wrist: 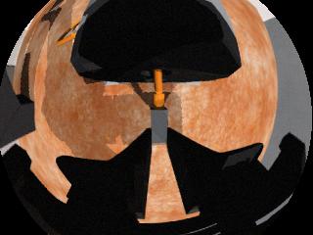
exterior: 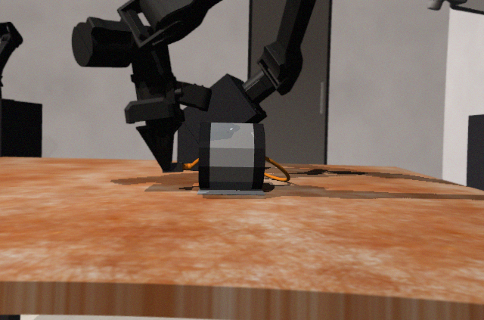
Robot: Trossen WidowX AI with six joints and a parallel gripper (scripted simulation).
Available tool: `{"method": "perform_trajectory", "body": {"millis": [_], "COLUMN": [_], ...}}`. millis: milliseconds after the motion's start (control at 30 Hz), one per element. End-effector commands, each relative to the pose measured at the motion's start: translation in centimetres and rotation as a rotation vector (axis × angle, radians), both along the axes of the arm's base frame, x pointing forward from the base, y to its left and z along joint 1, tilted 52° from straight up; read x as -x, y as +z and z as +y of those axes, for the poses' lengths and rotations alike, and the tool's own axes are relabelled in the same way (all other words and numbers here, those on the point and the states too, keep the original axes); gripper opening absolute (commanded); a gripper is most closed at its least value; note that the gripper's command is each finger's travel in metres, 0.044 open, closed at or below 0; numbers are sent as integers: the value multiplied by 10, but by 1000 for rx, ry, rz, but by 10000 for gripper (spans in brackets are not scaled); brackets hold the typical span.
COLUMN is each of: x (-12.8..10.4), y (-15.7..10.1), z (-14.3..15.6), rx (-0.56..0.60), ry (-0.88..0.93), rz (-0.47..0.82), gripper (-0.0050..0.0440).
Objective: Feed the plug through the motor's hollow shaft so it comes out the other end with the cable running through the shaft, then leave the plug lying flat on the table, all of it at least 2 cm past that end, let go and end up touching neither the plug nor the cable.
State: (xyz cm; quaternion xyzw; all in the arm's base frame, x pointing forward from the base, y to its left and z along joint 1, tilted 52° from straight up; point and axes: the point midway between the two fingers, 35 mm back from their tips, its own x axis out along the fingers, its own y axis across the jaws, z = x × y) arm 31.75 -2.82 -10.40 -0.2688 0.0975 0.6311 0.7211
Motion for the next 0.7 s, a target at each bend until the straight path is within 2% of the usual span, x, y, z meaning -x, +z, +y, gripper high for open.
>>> {"method": "perform_trajectory", "body": {"millis": [0, 167, 667], "x": [0, 0, -1], "y": [1, 1, -2], "z": [-1, -1, 12], "rx": [0, 0, -5], "ry": [-1, -1, 2], "rz": [0, 0, 7], "gripper": [48, 160, 160]}}
